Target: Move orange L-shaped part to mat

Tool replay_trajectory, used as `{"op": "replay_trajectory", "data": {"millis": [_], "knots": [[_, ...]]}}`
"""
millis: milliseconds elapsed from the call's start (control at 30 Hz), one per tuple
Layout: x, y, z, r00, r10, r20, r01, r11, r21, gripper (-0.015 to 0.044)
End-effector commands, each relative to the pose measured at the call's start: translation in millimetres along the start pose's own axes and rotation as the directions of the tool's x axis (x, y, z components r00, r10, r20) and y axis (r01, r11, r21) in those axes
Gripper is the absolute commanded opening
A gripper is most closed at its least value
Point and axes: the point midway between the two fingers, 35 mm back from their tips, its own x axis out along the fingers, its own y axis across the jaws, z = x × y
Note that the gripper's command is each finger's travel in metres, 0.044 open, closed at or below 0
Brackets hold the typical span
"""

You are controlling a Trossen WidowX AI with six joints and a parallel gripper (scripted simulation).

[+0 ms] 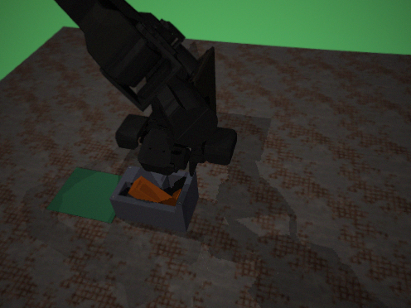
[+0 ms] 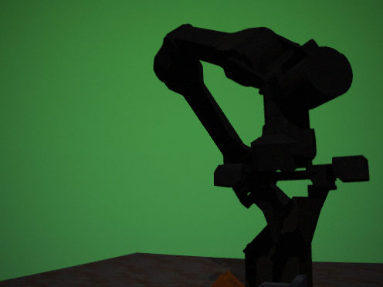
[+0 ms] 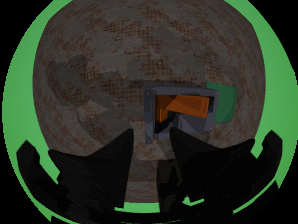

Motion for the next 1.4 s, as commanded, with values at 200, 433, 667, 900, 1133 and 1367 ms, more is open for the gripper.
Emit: {"op": "replay_trajectory", "data": {"millis": [200, 433, 667, 900, 1133, 1367], "knots": [[-9, -2, -3, 1.000, -0.002, -0.010, 0.002, 1.000, 0.001, 0.0180], [-5, -2, -3, 1.000, -0.006, -0.012, 0.006, 1.000, -0.003, 0.0180], [-5, -2, -3, 1.000, -0.006, -0.012, 0.006, 1.000, -0.003, 0.0180], [-5, -2, -3, 1.000, -0.006, -0.012, 0.006, 1.000, -0.003, 0.0180], [-6, -9, -1, 1.000, -0.005, -0.012, 0.003, 0.990, -0.139, 0.0280], [-8, -37, 5, 1.000, -0.002, -0.011, -0.005, 0.762, -0.647, 0.0280]]}}
